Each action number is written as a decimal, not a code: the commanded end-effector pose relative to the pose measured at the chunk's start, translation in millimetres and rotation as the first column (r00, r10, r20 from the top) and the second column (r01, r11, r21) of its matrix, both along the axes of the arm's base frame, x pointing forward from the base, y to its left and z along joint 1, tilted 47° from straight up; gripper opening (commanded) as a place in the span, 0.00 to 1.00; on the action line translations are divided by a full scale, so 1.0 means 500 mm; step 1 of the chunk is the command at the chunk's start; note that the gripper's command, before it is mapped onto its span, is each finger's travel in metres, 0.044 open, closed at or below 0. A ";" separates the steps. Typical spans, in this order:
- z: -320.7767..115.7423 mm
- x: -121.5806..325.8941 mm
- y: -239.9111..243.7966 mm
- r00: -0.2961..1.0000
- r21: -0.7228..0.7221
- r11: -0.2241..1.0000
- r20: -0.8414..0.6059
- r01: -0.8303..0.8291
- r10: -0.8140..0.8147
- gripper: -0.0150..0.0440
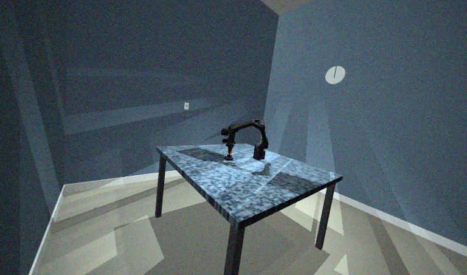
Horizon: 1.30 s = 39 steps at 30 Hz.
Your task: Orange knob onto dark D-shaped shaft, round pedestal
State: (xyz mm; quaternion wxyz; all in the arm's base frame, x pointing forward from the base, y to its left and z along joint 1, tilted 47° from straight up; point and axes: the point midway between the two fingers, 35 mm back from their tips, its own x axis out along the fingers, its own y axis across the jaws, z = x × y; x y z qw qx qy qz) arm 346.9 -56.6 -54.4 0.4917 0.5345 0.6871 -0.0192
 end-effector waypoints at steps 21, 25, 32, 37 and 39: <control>0.002 0.002 -0.006 0.977 0.003 0.989 -0.153 0.148 -0.146 0.25; 0.000 0.002 -0.002 0.977 0.003 0.989 -0.153 0.148 -0.146 0.25; -0.001 0.000 0.002 0.977 0.003 0.989 -0.153 0.148 -0.146 0.25; -0.003 0.000 0.005 0.977 0.003 0.989 -0.153 0.148 -0.146 0.25; -0.006 0.001 0.009 0.978 0.003 0.989 -0.151 0.147 -0.145 0.25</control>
